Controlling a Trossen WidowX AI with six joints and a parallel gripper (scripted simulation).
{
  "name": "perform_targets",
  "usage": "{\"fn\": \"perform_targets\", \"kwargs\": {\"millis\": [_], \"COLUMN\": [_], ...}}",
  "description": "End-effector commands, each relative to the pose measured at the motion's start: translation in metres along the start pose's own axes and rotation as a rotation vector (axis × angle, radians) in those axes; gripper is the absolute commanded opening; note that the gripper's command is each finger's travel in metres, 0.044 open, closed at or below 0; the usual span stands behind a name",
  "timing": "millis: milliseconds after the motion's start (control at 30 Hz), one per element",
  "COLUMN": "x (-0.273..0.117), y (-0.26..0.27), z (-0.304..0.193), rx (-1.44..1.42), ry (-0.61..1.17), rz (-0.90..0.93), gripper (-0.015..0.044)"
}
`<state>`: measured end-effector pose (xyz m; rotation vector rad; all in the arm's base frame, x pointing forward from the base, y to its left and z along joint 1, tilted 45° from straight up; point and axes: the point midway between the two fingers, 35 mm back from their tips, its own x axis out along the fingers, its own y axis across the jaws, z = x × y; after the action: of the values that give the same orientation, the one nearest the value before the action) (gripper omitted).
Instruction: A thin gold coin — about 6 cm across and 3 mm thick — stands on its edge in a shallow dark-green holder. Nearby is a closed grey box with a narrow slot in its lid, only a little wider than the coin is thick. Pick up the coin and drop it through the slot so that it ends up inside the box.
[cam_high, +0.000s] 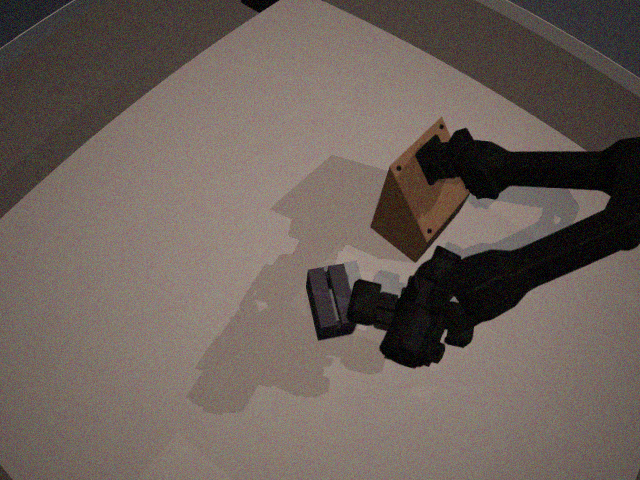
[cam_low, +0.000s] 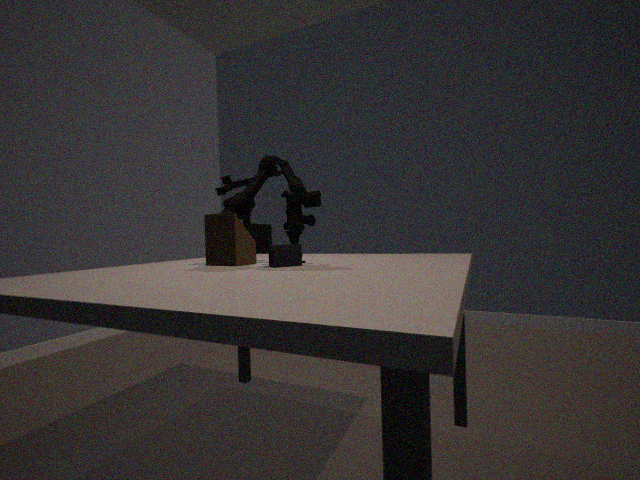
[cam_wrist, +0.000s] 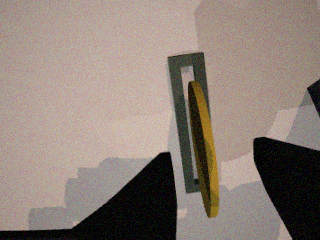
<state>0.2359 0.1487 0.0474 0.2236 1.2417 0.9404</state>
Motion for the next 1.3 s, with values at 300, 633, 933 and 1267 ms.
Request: {"fn": "perform_targets", "kwargs": {"millis": [300, 633, 933, 1267], "x": [0.023, 0.038, 0.043, 0.043], "y": [0.0, 0.001, 0.002, 0.002], "z": [-0.004, -0.006, -0.006, -0.006], "rx": [0.012, 0.013, 0.013, 0.013], "ry": [0.011, 0.009, 0.008, 0.008], "rz": [0.002, 0.005, 0.007, 0.007], "gripper": [0.0161, 0.0161, 0.0056, 0.0]}}
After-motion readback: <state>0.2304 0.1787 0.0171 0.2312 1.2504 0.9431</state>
